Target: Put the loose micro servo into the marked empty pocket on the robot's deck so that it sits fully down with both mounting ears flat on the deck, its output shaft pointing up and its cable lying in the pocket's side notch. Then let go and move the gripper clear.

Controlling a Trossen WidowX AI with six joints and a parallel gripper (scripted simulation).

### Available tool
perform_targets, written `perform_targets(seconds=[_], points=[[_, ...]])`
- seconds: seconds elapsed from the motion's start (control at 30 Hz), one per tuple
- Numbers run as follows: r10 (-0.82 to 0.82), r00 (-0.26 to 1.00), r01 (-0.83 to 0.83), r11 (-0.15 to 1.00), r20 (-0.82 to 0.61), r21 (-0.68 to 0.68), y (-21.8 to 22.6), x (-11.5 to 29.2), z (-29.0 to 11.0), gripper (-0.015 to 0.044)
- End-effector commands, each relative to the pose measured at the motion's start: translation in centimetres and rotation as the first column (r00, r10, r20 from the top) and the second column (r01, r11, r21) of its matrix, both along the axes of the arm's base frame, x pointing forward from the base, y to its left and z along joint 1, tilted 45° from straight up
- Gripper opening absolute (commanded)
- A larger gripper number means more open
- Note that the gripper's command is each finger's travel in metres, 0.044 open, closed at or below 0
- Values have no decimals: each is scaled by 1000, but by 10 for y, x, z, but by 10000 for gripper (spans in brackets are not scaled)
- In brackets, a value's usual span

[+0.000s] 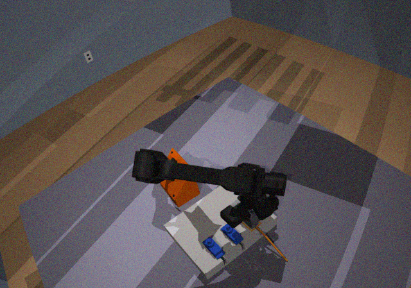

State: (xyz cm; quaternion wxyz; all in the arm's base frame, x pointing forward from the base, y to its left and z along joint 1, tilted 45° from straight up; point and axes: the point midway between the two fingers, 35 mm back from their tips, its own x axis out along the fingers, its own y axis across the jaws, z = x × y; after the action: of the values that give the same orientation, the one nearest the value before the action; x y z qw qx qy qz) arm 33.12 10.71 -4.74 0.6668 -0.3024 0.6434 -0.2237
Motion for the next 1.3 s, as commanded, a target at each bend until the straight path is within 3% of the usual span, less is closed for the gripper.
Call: perform_targets(seconds=[0.0, 1.07, 1.27], points=[[6, 1000, -6, 1000, -1, -5, -3, 0, -3, 0], [6, 1000, -6, 1000, -1, -6, -25, 3, -25, 0], [6, 1000, -6, 1000, -1, -6, -23, 2, -24, 157]])
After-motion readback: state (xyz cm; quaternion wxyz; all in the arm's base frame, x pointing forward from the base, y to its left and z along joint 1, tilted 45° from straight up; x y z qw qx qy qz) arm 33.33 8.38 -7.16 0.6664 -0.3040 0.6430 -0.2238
